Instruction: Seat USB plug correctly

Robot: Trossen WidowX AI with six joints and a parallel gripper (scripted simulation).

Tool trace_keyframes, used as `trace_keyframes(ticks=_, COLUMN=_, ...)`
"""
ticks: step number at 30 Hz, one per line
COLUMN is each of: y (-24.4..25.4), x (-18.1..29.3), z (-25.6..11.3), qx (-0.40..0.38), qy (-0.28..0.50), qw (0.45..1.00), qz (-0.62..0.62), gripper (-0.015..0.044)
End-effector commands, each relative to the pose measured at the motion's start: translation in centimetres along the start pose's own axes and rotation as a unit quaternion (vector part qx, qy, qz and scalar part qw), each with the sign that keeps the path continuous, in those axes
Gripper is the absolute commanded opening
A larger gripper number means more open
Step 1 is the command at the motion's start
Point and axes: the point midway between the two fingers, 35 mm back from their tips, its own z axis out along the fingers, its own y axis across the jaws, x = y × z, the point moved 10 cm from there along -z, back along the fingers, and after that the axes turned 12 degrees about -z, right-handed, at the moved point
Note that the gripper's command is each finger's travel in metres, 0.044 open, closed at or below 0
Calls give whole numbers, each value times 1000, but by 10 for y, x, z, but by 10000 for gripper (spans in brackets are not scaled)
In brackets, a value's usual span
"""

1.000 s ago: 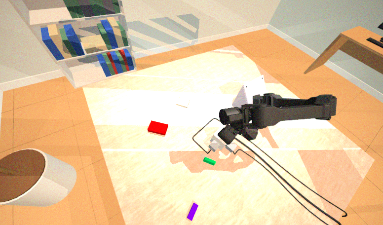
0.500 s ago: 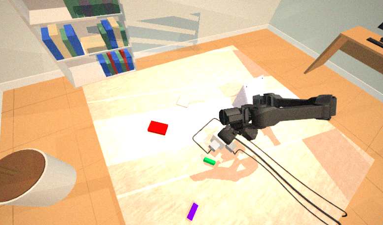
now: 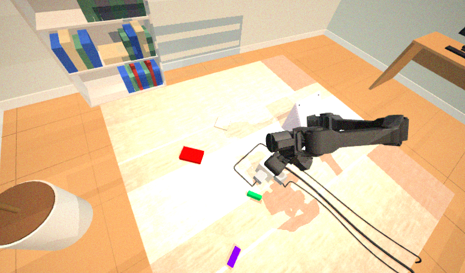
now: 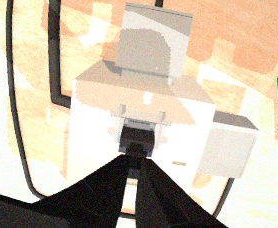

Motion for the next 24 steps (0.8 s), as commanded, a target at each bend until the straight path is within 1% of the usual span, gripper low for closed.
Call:
trace_keyframes(ticks=1, y=0, x=0, z=0, qx=1, qy=0, qw=1000, qz=1, gripper=0)
trace_keyframes(ticks=24, y=0, x=0, z=3, qx=1, qy=0, qw=1000, qz=1, gripper=0)
